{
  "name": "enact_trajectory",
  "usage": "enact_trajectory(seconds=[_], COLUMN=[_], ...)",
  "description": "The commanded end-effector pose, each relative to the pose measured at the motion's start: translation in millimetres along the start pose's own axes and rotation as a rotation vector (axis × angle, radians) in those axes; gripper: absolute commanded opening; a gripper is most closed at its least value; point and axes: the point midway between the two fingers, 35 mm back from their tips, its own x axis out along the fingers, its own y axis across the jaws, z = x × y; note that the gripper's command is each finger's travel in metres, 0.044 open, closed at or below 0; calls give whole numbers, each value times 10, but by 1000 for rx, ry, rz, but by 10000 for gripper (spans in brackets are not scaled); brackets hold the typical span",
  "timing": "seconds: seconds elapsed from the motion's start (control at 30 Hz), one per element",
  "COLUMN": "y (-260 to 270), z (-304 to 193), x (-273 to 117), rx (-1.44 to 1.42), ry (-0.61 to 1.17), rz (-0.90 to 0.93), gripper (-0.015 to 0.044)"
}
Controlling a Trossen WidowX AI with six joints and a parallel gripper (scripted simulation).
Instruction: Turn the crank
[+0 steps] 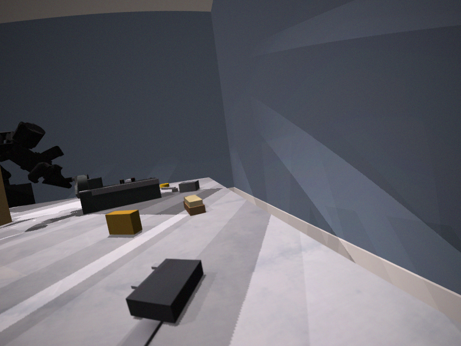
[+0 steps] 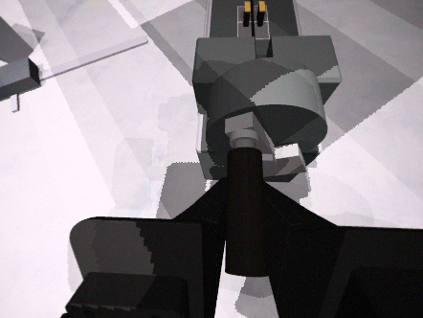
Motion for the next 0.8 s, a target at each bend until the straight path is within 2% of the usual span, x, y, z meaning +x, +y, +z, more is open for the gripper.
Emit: enact_trajectory(seconds=[0.0,0.77], y=[-78,-293], z=[31,15], x=[-33,-10], rx=[1,0], ry=[-5,-5], rz=[-10,-11], gripper=[0,0])
